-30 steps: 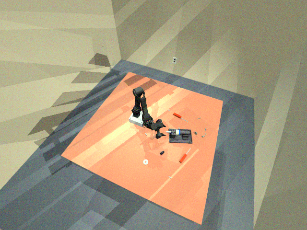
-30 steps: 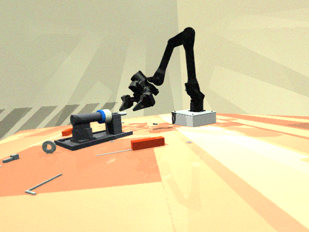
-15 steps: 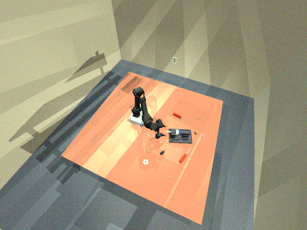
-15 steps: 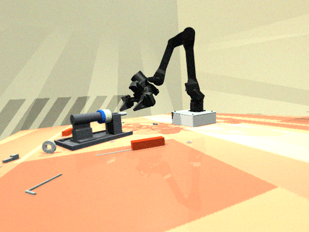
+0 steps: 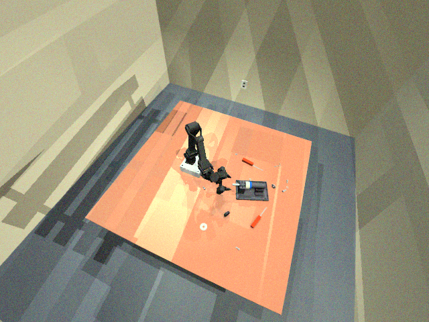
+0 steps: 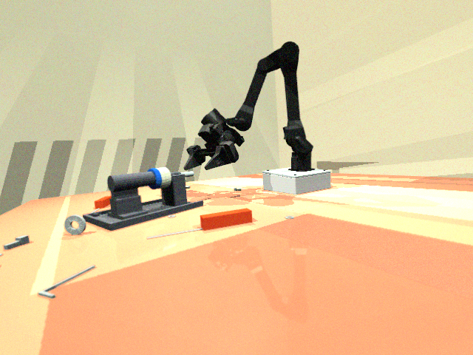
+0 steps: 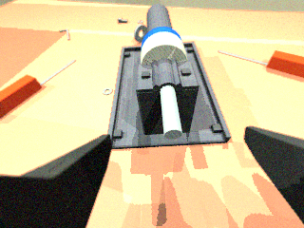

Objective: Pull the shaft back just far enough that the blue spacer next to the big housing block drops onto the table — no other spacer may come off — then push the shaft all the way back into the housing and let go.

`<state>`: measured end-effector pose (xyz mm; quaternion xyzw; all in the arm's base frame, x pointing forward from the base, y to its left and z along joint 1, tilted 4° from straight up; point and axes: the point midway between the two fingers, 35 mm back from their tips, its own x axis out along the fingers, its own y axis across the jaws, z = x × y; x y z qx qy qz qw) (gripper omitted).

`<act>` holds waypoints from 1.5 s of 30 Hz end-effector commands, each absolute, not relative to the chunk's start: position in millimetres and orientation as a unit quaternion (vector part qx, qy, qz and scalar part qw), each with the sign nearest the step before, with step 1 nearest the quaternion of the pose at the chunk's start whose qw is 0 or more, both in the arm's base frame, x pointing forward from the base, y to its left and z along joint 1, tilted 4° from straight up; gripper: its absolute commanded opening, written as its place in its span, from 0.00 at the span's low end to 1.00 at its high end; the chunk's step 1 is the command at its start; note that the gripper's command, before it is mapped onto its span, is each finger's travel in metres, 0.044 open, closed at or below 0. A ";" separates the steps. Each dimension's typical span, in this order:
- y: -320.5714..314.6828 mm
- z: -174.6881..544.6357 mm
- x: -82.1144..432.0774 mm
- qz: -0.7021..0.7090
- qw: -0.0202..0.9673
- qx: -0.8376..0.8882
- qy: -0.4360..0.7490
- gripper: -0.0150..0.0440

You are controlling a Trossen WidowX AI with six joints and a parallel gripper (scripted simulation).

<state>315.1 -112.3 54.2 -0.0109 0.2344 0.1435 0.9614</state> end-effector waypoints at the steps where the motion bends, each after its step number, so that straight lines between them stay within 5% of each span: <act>1: -111.7 54.2 315.0 0.145 0.961 -0.012 0.234 1.00; 45: -99.0 36.1 350.2 0.145 0.962 -0.011 0.232 1.00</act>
